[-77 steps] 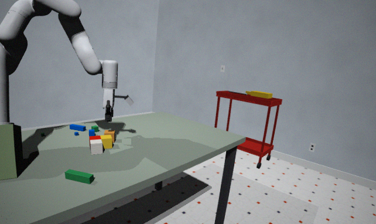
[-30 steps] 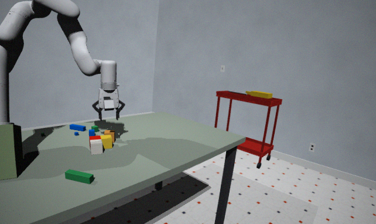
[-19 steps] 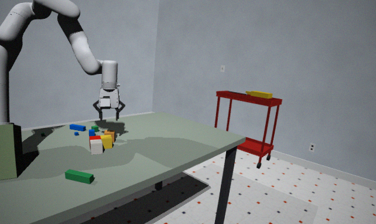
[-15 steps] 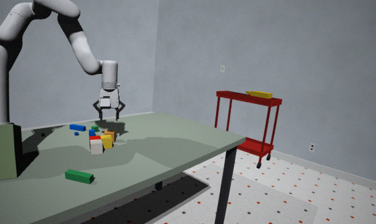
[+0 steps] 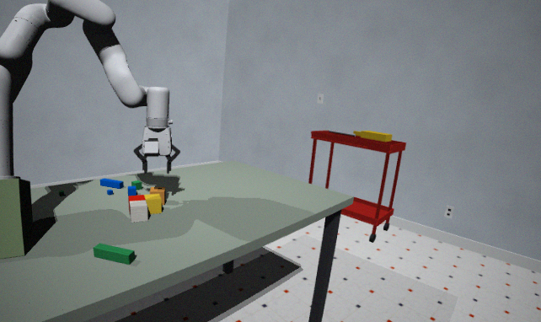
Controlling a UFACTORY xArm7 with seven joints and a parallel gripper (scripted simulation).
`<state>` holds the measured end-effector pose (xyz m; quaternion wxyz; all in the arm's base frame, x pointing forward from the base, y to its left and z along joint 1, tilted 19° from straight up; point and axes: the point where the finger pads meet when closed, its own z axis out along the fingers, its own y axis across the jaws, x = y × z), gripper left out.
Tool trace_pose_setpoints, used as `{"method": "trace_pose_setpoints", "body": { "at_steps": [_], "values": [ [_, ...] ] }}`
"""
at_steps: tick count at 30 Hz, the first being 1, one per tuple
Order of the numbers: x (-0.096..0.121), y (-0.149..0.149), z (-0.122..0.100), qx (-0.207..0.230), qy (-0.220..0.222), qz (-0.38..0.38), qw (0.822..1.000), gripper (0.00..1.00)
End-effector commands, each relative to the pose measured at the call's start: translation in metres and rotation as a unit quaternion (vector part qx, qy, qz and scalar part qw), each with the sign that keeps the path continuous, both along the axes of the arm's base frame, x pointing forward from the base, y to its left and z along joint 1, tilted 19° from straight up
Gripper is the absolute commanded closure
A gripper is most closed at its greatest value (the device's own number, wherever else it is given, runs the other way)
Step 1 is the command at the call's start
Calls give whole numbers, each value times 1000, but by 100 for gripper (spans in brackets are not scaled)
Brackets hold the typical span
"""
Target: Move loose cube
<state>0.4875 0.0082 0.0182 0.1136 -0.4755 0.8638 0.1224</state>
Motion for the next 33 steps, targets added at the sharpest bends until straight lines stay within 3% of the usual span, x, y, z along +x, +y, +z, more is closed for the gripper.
{"method": "trace_pose_setpoints", "body": {
  "at_steps": [1, 33],
  "values": [
    [2, -1, 1, -1, -2, -1, 1000, 17],
    [3, 5, -17, -1, -2, -1, 1000, 17]
  ]
}}
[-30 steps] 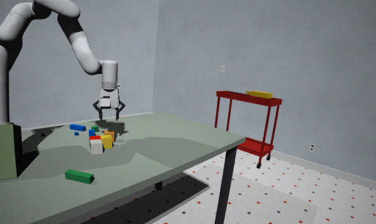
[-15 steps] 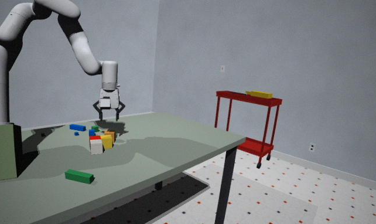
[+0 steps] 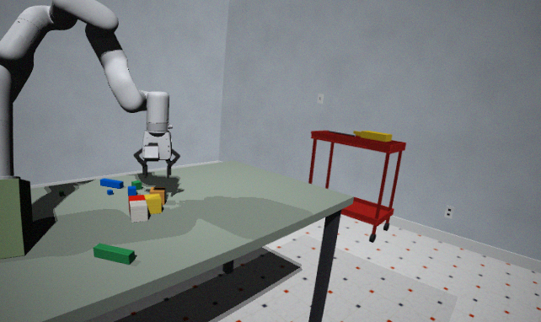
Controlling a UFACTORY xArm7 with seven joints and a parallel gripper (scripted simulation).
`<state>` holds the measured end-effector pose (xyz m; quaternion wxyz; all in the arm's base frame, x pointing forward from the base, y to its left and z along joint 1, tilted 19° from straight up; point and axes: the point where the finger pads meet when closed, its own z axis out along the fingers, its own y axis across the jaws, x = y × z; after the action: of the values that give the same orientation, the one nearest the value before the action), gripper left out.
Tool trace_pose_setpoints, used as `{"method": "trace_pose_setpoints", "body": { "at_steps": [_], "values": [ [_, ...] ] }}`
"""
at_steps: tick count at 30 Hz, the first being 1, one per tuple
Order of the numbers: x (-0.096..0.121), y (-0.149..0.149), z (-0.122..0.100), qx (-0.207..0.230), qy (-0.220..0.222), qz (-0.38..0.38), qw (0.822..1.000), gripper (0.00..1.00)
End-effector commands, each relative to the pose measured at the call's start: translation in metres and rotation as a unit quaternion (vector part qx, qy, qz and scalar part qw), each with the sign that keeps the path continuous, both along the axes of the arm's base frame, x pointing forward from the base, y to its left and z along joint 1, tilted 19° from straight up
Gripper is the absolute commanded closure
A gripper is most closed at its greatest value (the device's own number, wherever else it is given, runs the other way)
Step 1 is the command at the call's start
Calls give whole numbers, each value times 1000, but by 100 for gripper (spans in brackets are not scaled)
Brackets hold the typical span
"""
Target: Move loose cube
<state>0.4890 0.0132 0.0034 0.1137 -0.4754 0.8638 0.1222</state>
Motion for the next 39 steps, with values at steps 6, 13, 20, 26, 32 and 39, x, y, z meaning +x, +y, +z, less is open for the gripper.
{"method": "trace_pose_setpoints", "body": {
  "at_steps": [6, 13, 20, 26, 32, 39],
  "values": [
    [3, 3, -11, 0, -2, -1, 1000, 17],
    [3, 5, -17, 0, -2, -1, 1000, 17],
    [4, 8, -24, 0, -2, -1, 1000, 17],
    [4, 9, -28, 0, -2, -1, 1000, 17],
    [4, 9, -29, 0, -2, -1, 1000, 17],
    [4, 9, -29, 0, -2, -1, 1000, 17]
  ]
}}
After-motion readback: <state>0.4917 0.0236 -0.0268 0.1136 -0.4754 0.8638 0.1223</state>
